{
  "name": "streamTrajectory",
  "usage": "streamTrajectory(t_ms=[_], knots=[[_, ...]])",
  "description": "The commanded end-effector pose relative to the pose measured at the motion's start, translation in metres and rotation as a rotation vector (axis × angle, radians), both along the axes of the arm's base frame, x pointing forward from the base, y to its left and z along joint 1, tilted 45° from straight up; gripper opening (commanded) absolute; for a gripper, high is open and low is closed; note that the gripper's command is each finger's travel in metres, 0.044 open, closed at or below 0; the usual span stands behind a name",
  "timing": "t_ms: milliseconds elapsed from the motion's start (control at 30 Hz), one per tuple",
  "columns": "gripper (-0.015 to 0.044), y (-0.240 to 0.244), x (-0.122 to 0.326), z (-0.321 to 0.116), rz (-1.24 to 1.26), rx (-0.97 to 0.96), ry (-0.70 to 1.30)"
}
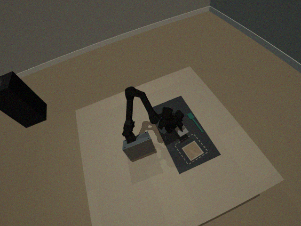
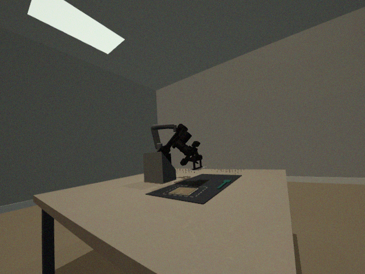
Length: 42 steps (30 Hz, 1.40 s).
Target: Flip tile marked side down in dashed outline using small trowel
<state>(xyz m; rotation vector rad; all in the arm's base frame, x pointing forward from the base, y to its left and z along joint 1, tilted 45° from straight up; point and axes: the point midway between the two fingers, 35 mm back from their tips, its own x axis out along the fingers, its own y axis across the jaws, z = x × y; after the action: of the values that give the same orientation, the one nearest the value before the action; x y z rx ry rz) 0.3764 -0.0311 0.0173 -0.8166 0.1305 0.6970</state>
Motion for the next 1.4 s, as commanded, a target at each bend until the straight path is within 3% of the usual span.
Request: streamTrajectory(t_ms=[0,1367], knots=[[0.0000,0.0023,-0.0020,0.0107,-0.008,0.001,0.000],[0.0000,0.0058,-0.0046,0.0190,-0.008,0.002,0.000]])
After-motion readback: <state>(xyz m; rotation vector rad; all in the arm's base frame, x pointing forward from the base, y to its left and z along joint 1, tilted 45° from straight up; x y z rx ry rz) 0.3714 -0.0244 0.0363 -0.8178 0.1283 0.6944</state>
